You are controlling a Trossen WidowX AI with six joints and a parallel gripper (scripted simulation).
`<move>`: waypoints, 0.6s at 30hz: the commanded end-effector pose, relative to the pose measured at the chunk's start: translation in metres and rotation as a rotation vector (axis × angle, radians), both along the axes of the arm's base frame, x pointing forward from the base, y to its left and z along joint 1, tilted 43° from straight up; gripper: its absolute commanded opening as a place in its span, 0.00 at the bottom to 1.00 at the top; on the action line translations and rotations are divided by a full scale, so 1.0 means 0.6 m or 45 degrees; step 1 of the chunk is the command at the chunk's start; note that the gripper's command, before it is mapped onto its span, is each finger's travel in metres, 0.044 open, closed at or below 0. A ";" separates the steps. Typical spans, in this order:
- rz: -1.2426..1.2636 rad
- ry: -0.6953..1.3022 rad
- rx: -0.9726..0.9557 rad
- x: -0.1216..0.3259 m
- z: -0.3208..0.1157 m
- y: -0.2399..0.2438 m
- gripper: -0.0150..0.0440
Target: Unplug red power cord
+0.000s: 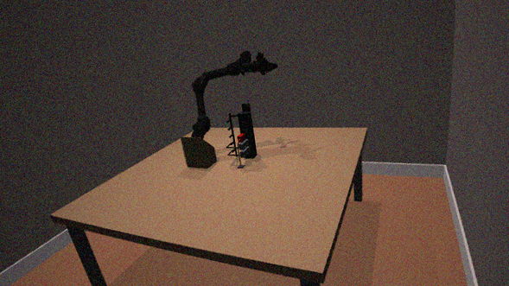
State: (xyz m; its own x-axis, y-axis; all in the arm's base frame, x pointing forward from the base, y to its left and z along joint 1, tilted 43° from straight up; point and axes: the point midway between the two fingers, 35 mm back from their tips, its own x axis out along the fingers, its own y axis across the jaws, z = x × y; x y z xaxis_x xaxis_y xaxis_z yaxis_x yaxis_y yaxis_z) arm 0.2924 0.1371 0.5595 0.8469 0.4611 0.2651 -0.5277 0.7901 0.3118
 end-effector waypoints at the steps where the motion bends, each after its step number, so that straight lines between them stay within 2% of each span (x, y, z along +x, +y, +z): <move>1: -0.029 0.217 -0.051 0.066 -0.085 -0.005 0.53; 10: -0.103 0.849 -0.061 0.174 -0.322 -0.061 0.53; 18: -0.183 1.489 0.105 0.184 -0.539 -0.138 0.53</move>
State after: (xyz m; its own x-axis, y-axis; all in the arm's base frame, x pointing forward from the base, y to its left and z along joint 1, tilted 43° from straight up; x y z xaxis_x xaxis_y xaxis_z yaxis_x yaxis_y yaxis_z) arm 0.4068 0.0697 0.2760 0.7212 0.3612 -0.5911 0.0733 0.8087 0.5836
